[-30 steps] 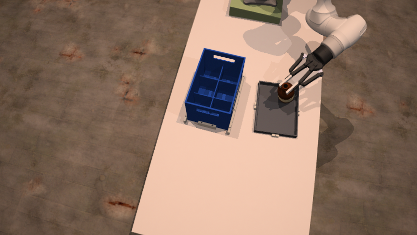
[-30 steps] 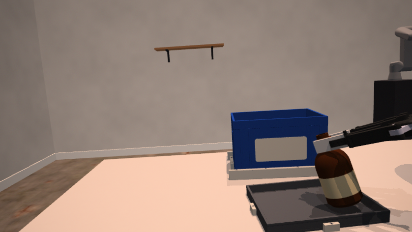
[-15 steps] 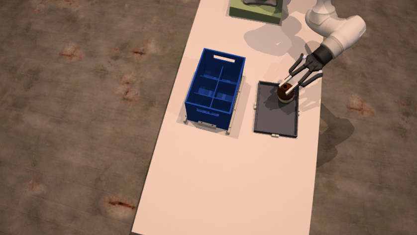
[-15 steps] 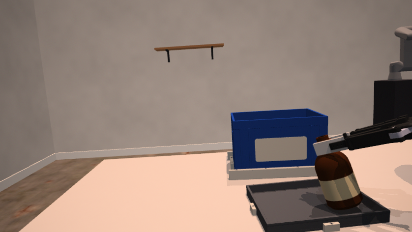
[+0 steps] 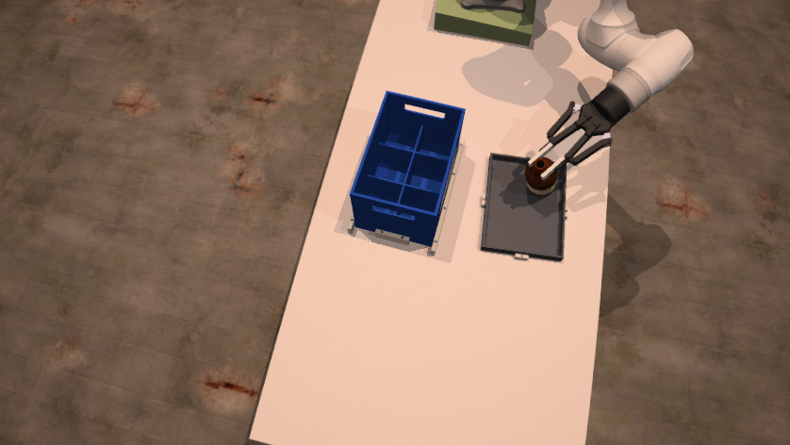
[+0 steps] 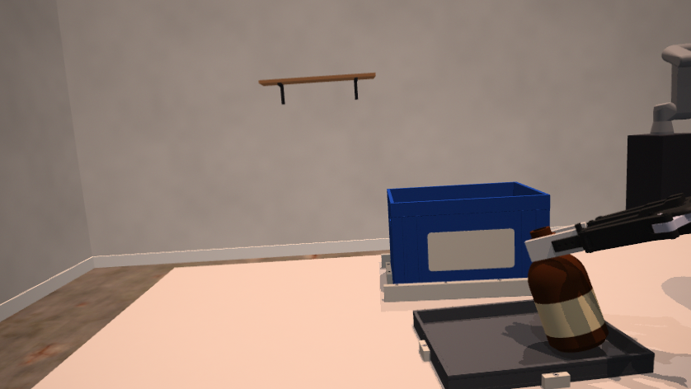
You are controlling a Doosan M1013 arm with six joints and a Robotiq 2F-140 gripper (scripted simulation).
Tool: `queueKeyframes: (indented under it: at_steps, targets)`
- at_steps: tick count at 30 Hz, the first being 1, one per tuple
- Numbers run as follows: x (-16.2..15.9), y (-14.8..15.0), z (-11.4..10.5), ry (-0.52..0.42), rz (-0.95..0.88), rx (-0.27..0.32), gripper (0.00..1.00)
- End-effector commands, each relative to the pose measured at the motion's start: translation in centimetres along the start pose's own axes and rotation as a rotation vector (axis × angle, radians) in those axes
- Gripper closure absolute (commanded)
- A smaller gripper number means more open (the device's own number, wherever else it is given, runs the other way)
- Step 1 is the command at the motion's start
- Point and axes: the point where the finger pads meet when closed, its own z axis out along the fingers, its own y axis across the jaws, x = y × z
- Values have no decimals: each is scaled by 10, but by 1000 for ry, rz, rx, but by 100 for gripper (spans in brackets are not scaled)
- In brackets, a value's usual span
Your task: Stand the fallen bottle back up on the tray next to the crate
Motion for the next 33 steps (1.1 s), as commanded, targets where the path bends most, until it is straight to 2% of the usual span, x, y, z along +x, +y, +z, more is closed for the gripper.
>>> queueKeyframes:
  at_steps: [1,30,31,33]
  targets:
    - [0,0,0,0,0,0,90]
    - [0,0,0,0,0,0,90]
    - [0,0,0,0,0,0,0]
    - [0,0,0,0,0,0,0]
